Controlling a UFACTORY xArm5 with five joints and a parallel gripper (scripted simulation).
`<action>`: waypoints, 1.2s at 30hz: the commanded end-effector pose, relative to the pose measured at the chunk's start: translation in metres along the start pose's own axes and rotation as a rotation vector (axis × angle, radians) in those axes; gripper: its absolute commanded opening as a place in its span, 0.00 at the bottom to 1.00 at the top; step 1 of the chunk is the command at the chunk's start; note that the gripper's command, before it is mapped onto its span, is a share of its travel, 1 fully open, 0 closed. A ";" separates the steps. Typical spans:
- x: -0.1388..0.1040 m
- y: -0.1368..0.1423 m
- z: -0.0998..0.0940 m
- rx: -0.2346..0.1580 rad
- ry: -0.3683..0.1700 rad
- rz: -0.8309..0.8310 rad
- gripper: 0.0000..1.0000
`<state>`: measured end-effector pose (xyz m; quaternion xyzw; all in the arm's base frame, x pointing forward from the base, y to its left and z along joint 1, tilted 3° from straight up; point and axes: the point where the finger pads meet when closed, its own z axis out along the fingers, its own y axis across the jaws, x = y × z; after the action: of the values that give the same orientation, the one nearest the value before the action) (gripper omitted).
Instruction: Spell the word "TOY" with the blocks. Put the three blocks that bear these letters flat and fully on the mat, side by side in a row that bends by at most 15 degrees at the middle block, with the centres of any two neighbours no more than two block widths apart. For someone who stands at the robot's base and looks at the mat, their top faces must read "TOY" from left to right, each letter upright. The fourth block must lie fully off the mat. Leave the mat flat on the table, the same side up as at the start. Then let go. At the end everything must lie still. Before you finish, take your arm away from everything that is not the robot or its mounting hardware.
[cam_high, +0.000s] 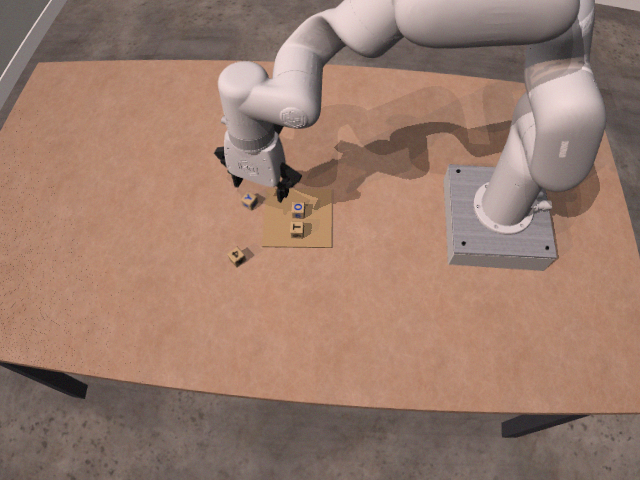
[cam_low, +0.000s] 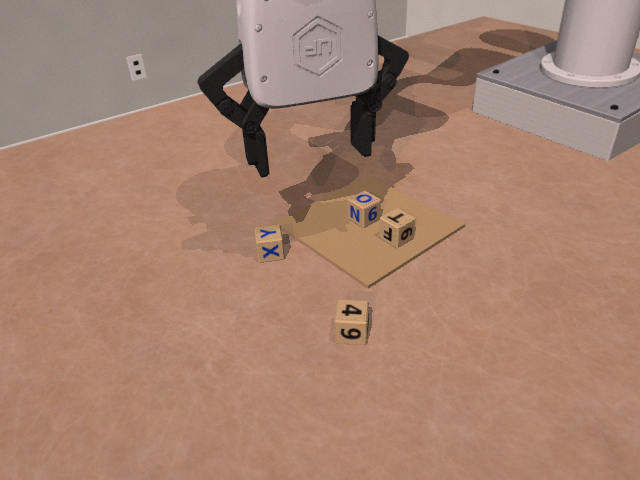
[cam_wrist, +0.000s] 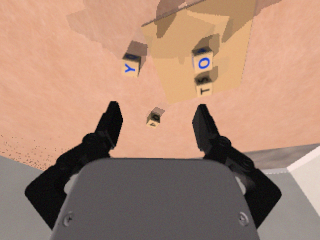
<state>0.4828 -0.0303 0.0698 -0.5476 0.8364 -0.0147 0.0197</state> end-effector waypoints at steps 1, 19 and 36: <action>0.009 -0.033 0.005 -0.005 0.004 0.139 1.00; 0.014 -0.043 0.007 -0.005 0.005 0.184 0.42; 0.014 -0.043 0.007 -0.005 0.005 0.184 0.42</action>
<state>0.5159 -0.0598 0.0632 -0.4683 0.8833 -0.0111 0.0161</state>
